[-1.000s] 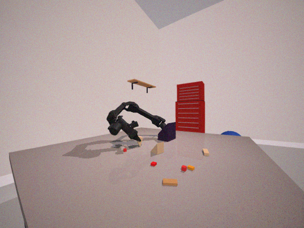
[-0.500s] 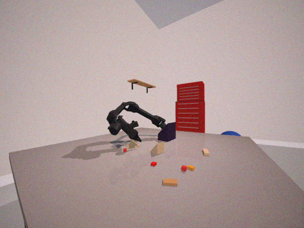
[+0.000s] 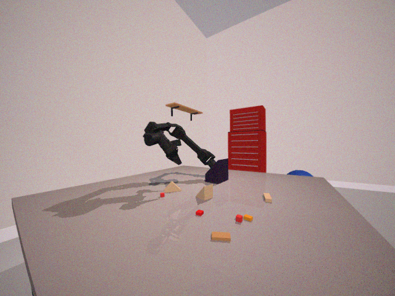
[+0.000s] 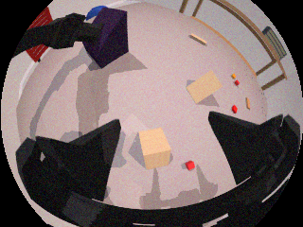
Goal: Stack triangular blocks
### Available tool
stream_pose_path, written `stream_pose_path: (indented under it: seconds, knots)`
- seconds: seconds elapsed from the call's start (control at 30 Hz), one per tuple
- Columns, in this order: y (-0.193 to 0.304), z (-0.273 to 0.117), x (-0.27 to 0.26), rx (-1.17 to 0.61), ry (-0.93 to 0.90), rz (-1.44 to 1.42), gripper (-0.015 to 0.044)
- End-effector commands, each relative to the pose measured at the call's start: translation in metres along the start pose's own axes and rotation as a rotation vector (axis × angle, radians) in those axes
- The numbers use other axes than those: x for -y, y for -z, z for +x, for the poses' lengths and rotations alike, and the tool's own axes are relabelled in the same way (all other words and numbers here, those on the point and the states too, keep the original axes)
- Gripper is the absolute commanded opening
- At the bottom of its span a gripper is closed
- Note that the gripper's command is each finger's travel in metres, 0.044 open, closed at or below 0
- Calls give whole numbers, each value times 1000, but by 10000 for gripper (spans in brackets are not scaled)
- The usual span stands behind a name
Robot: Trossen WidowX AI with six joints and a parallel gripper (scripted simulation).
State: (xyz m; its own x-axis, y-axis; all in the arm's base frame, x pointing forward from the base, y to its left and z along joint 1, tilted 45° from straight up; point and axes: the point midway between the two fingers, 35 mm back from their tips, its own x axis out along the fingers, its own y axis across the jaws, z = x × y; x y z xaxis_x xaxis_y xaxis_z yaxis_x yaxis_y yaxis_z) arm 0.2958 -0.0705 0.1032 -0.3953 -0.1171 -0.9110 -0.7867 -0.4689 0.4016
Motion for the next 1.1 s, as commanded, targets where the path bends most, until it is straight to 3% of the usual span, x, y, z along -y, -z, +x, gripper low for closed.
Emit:
stream_pose_path:
  seconds: [0.0, 0.43, 0.8, 1.07]
  knots:
    - [0, 1, 1, -10, -2, -4, 440]
    - [9, 71, 30, -744, -125, -179, 440]
    - [-18, 87, -5, -1324, -173, -158, 440]
    - [-23, 87, -13, -1383, -179, -147, 440]
